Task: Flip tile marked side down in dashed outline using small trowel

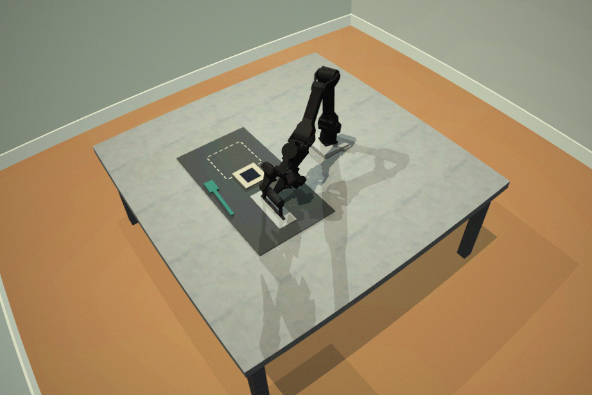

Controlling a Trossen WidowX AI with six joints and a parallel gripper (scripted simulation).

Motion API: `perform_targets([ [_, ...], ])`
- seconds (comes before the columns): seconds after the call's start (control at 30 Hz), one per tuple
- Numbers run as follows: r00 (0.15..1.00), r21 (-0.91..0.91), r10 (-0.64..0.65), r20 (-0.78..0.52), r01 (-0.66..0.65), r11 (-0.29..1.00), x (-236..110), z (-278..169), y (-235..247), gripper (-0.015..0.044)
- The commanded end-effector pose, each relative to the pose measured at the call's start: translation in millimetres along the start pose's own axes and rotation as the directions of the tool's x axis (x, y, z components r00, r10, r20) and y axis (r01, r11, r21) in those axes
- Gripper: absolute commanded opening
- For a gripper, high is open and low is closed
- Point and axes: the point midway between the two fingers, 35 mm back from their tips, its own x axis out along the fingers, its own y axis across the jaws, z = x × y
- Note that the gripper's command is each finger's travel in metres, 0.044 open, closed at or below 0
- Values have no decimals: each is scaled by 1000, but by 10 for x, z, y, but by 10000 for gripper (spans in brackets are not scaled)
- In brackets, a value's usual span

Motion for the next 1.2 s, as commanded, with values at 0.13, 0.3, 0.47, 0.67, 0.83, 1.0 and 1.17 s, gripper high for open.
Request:
perform_targets([
  [0.13,1000,-6,6,1,-6,1000,160,-8,21,300],
  [0.3,1000,-6,5,1,-5,1000,238,-15,26,300],
  [0.47,1000,-6,5,1,-5,1000,249,-16,27,221],
  [0.67,1000,-6,5,1,-5,1000,249,-16,27,122],
  [0.83,1000,-6,5,1,-5,1000,249,-16,27,89],
  [1.0,1000,-6,5,1,-5,1000,249,-16,27,56],
  [1.17,1000,-6,5,1,-5,1000,249,-16,27,23],
])
